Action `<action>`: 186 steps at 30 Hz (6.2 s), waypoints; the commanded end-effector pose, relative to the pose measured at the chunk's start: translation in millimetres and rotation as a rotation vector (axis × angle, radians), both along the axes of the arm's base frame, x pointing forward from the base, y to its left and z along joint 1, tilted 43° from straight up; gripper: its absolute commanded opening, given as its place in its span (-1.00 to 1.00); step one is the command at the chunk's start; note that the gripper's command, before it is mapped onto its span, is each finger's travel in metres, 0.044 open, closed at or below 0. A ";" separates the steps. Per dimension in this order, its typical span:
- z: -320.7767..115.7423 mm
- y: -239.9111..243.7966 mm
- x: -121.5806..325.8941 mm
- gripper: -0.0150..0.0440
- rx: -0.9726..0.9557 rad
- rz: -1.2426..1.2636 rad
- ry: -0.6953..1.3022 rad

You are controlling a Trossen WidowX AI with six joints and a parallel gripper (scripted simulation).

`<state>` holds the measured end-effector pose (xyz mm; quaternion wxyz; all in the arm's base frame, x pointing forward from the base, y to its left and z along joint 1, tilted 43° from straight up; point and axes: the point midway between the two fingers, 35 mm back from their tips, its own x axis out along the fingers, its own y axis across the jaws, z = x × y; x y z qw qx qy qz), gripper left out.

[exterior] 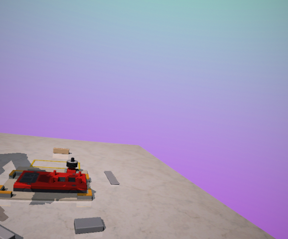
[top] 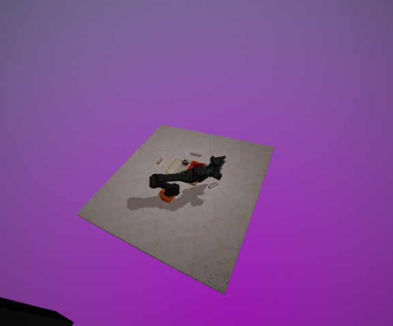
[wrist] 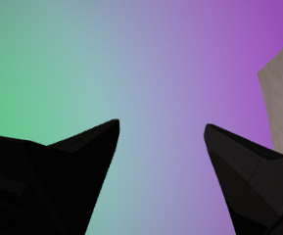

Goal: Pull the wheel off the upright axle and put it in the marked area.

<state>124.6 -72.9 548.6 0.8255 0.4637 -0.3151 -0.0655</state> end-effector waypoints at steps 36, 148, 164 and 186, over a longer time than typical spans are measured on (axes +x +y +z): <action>-310.3 -27.2 272.7 0.53 0.277 0.168 1.314; -547.6 62.5 243.8 -0.49 -0.837 0.089 2.514; -543.7 66.1 244.5 -0.49 -0.839 0.089 2.513; -538.4 70.9 245.3 -0.49 -0.841 0.089 2.512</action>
